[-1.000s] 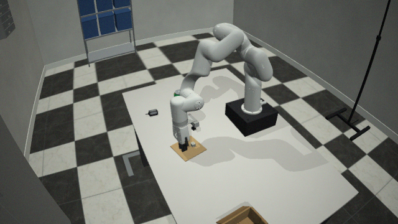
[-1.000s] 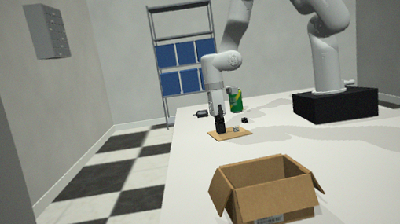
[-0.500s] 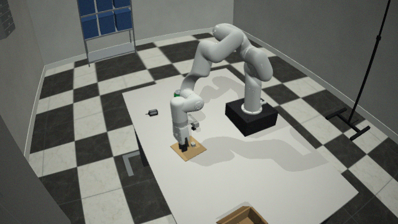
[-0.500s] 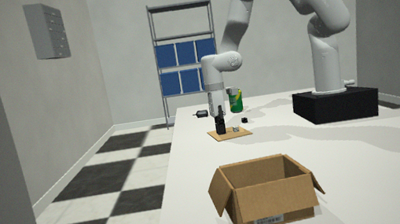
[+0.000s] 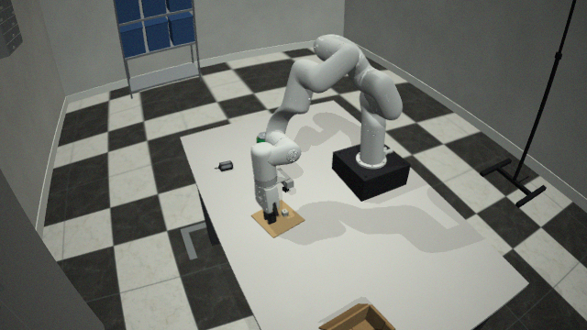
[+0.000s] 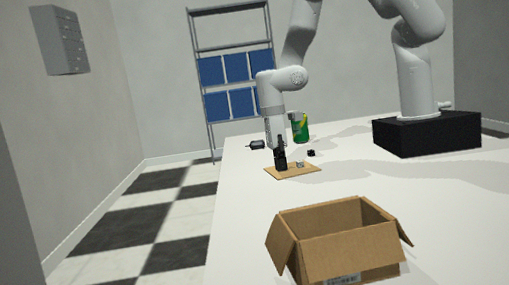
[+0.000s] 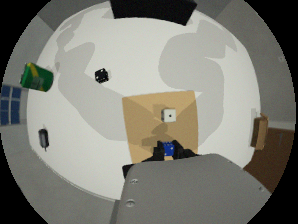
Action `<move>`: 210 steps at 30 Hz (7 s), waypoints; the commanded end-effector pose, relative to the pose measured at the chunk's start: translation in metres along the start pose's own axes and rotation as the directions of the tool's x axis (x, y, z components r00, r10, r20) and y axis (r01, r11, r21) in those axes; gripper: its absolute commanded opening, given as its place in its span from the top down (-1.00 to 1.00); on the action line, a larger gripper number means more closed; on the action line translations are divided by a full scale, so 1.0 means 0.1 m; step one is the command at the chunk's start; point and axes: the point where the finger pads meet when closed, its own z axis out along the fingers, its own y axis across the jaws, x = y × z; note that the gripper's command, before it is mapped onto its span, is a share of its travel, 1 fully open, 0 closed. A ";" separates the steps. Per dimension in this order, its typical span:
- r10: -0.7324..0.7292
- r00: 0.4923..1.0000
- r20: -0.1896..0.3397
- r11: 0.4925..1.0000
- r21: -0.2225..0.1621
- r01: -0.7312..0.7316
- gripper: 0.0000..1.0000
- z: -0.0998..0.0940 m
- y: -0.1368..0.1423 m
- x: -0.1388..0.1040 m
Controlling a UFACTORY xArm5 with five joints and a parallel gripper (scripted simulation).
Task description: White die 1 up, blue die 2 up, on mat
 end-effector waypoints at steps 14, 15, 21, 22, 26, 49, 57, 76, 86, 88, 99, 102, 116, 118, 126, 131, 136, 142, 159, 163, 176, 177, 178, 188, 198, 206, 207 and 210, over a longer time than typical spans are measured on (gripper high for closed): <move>0.000 1.000 0.003 1.000 0.000 0.000 0.69 -0.01 0.00 -0.01; 0.000 1.000 0.003 1.000 0.000 0.000 0.69 -0.01 0.00 -0.01; 0.000 1.000 0.003 1.000 0.000 0.000 0.61 -0.01 0.00 -0.01; 0.000 1.000 0.003 1.000 0.000 0.000 0.61 -0.01 0.00 -0.01; 0.000 1.000 0.003 1.000 0.000 0.000 0.45 -0.01 0.00 -0.01; 0.000 1.000 0.003 1.000 0.000 0.000 0.28 -0.04 0.00 -0.01; 0.000 1.000 0.003 1.000 0.000 0.000 0.28 -0.33 0.02 -0.01; 0.000 1.000 0.002 1.000 0.000 0.000 0.28 -0.91 0.07 -0.01; 0.000 1.000 0.002 1.000 0.000 0.000 -1.00 -0.91 0.07 -0.01; 0.000 1.000 0.002 1.000 0.000 0.000 -1.00 -0.91 0.07 -0.01; 0.000 1.000 0.002 1.000 0.000 0.000 -1.00 -0.91 0.07 -0.01; 0.000 1.000 0.002 1.000 0.000 0.000 -1.00 -0.93 0.07 -0.01; 0.000 1.000 0.002 1.000 0.000 0.000 -1.00 -1.38 0.10 -0.01; 0.000 1.000 0.002 1.000 0.000 0.000 -1.00 -1.48 0.11 -0.01; 0.000 1.000 0.001 1.000 0.000 0.000 -1.00 -1.72 0.13 -0.01; 0.000 1.000 0.001 1.000 0.000 0.000 -1.00 -1.74 0.13 -0.01; 0.000 1.000 0.001 1.000 0.000 0.000 -1.00 -1.74 0.13 -0.01; 0.000 1.000 0.001 1.000 0.000 0.000 -1.00 -1.74 0.13 -0.01; 0.000 1.000 0.001 1.000 0.000 0.000 -1.00 -1.74 0.13 -0.01; 0.000 1.000 0.001 1.000 0.000 0.000 -1.00 -1.74 0.13 -0.01; 0.000 1.000 0.001 1.000 0.000 0.000 -1.00 -1.74 0.13 -0.01; 0.000 1.000 0.001 1.000 0.000 0.000 -1.00 -1.74 0.13 -0.01; 0.000 1.000 0.001 1.000 0.000 0.000 -1.00 -1.74 0.13 -0.01; 0.000 1.000 0.001 1.000 0.000 0.000 -1.00 -1.74 0.13 -0.01; 0.000 1.000 0.001 1.000 0.000 0.000 -1.00 -1.74 0.13 -0.01; 0.000 1.000 0.001 1.000 0.000 0.000 -1.00 -1.74 0.13 -0.01; 0.000 1.000 0.001 1.000 0.000 0.000 -1.00 -1.74 0.13 -0.01; 0.000 1.000 0.001 1.000 0.000 0.000 -1.00 -1.74 0.13 -0.01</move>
